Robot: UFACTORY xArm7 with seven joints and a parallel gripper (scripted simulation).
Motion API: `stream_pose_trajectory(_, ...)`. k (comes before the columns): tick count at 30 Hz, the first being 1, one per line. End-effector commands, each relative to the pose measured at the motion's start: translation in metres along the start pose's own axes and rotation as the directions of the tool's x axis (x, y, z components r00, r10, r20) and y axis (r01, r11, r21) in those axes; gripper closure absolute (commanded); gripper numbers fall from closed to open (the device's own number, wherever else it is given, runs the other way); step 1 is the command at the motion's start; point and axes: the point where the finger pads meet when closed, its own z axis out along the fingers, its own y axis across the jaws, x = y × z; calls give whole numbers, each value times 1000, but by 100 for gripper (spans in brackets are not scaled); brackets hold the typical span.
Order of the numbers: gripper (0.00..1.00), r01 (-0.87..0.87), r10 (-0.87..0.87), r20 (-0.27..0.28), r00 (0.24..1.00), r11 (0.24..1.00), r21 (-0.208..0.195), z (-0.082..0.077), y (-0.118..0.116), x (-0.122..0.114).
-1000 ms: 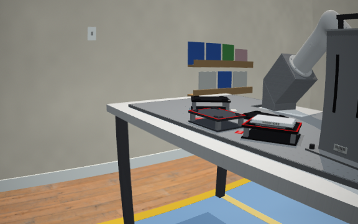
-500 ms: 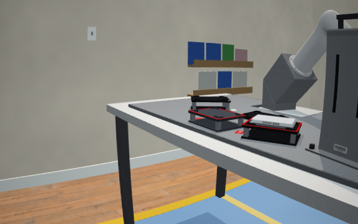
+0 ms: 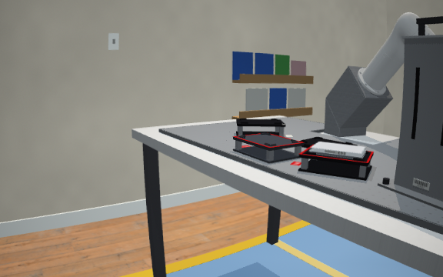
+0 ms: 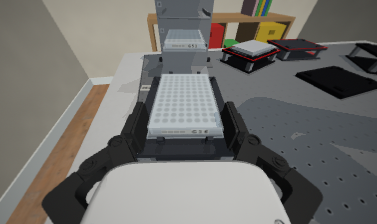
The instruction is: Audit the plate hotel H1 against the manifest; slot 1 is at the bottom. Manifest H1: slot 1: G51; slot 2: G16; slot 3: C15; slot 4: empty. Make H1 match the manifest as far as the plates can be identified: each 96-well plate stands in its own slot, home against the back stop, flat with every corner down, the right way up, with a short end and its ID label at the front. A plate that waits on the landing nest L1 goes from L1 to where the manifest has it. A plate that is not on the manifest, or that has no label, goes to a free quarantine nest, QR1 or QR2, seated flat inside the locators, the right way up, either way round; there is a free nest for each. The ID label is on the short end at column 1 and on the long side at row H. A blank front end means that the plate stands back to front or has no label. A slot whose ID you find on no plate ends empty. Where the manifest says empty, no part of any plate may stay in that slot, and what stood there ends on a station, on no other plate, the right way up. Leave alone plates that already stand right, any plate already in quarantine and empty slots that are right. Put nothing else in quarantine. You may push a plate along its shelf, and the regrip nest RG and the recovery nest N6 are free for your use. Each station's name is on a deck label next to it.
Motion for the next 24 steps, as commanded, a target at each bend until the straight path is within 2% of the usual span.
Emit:
stream_pose_trajectory(1, 100, -3, 3, 1, 1000, 1000, -1, 0, 0, 4)
stream_pose_trajectory(24, 100, -3, 3, 1, 1000, 1000, -1, 0, 0, 18)
